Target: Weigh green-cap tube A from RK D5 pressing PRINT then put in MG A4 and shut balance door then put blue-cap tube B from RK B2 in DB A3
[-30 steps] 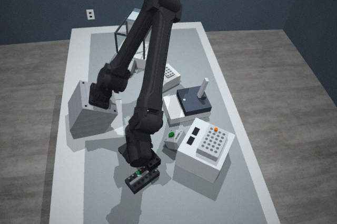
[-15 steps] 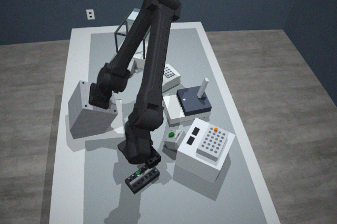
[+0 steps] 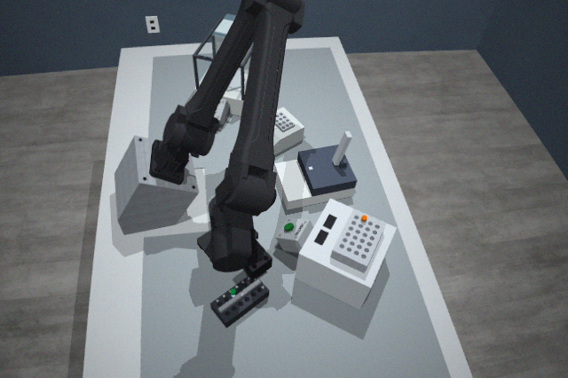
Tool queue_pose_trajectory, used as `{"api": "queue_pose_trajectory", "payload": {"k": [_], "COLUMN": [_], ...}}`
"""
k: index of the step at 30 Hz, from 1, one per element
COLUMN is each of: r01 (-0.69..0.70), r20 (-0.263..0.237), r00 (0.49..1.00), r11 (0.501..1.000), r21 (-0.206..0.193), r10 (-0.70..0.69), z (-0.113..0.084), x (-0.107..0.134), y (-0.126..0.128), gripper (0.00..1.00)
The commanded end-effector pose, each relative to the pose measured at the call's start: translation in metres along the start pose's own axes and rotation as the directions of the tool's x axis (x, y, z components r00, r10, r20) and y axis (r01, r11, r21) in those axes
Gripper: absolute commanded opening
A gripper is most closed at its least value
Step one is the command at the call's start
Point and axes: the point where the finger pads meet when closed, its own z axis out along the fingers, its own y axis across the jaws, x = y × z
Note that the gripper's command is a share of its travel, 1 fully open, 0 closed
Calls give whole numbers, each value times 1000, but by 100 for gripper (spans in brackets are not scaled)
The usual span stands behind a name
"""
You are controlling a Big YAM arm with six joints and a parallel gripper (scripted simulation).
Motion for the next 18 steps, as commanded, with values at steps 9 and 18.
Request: {"api": "queue_pose_trajectory", "payload": {"k": [9, 18], "r01": [31, 33], "r20": [51, 52], "r00": [998, 998], "r11": [999, 999], "r21": [37, 39], "r10": [-33, -35], "z": [-43, -56], "x": [-18, -18], "y": [-5, -5], "gripper": [30, 30]}}
